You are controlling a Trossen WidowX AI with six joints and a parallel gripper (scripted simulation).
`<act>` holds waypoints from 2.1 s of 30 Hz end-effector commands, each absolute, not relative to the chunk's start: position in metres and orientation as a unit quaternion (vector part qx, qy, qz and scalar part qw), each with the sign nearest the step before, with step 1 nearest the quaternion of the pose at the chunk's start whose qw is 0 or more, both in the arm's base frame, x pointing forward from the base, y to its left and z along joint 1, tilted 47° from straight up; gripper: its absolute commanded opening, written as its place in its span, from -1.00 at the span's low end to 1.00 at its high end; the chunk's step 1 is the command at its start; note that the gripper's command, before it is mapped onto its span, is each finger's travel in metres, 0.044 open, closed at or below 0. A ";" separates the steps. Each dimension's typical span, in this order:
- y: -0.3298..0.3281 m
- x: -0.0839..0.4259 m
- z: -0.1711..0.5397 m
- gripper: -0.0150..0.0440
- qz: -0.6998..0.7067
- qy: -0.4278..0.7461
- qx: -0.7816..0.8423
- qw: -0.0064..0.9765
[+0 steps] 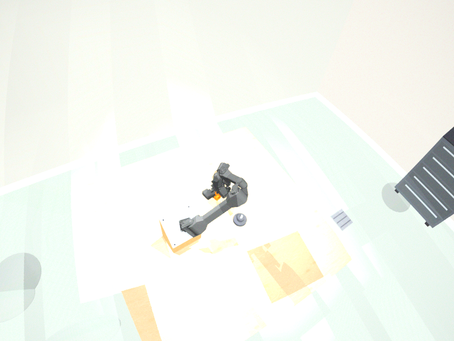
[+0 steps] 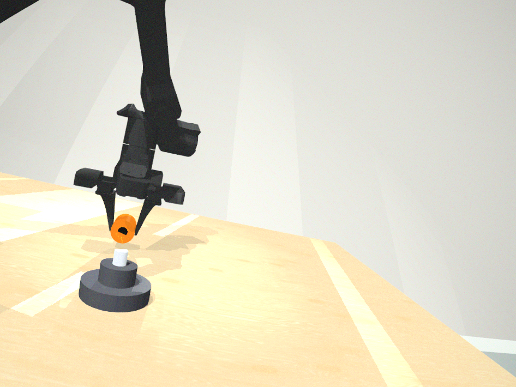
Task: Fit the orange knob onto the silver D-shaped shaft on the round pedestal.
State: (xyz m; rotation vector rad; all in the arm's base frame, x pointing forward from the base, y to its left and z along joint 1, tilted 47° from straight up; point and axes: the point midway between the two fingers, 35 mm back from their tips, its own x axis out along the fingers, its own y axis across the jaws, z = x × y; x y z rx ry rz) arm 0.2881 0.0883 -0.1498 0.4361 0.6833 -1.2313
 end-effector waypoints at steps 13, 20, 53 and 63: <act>0.089 0.288 -0.151 0.12 -0.605 0.217 0.319 0.696; 0.079 0.290 -0.160 0.12 -0.605 0.217 0.319 0.696; 0.080 0.289 -0.158 1.00 -0.609 0.216 0.320 0.693; 0.114 0.282 -0.127 1.00 -0.608 0.218 0.321 0.693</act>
